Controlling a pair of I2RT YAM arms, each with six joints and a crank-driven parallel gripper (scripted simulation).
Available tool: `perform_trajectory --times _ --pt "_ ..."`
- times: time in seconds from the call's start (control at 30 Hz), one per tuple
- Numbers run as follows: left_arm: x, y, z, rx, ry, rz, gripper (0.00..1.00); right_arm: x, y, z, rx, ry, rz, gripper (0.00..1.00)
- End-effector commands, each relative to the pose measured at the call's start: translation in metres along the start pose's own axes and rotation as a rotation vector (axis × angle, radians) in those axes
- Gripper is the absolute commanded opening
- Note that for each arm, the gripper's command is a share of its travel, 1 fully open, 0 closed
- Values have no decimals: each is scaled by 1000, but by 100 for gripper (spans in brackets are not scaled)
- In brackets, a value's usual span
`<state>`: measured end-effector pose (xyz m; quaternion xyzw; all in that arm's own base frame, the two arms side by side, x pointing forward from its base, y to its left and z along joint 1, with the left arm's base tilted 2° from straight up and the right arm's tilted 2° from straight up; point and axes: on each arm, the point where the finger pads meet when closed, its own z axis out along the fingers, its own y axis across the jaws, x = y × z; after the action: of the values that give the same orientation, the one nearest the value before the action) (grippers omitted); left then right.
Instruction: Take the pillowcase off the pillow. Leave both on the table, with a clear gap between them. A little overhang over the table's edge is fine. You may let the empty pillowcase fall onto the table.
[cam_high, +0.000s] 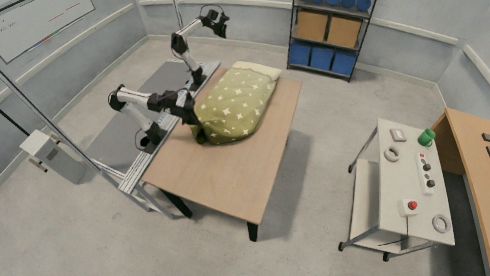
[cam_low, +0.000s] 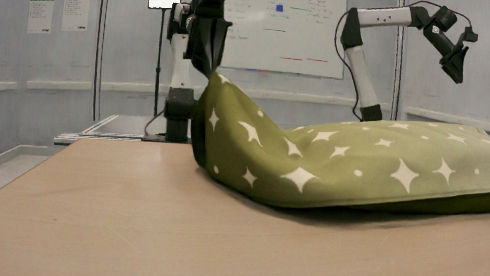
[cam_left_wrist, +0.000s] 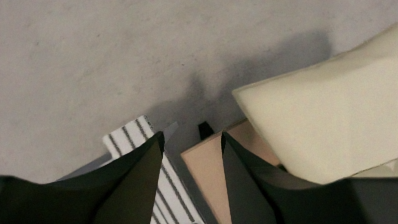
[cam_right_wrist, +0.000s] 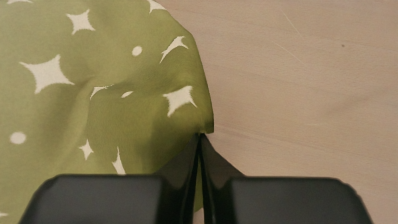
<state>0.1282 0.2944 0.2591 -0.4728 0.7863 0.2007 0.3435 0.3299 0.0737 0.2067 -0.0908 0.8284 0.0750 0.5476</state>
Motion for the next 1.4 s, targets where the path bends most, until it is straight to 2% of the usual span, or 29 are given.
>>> perform_trajectory --times 0.0,0.1,0.13,0.17,0.2,0.23,0.33,0.57,0.8,0.93,1.0,1.03,1.07,1.27,1.37 --pt "10 20 -1 -14 83 -50 46 -6 -1 -2 10 -18 5 1" --pt "18 33 -9 6 138 -127 46 -6 -1 -2 10 -18 5 1" --pt "24 36 -7 16 173 -154 46 -6 -1 -2 10 -18 5 1" --pt "40 27 4 73 260 -179 46 -6 -1 -2 10 -18 5 1" --pt "45 21 11 113 291 -194 46 -6 -1 -2 10 -18 5 1" --pt "37 24 8 116 267 -212 46 -6 -1 -2 10 -18 5 1" --pt "42 22 12 143 305 -238 46 -6 -2 -2 9 -20 2 1" --pt "67 -6 43 359 524 -424 46 -6 -1 -2 10 -18 5 1" --pt "72 -39 72 574 671 -575 46 -6 -1 -2 10 -18 5 1" --pt "73 -38 77 578 677 -567 46 -6 -1 -2 10 -18 5 1" --pt "72 -32 76 540 648 -530 46 -6 -1 -2 10 -18 5 1" --pt "97 -29 93 508 715 -539 46 -6 -1 -2 10 -18 5 1" --pt "100 -31 93 505 724 -550 46 -6 -1 -2 10 -18 5 1" --pt "101 -37 98 508 719 -562 46 -6 -1 -2 10 -18 5 1" --pt "93 -42 92 519 675 -549 46 -6 -1 -2 10 -18 5 1"
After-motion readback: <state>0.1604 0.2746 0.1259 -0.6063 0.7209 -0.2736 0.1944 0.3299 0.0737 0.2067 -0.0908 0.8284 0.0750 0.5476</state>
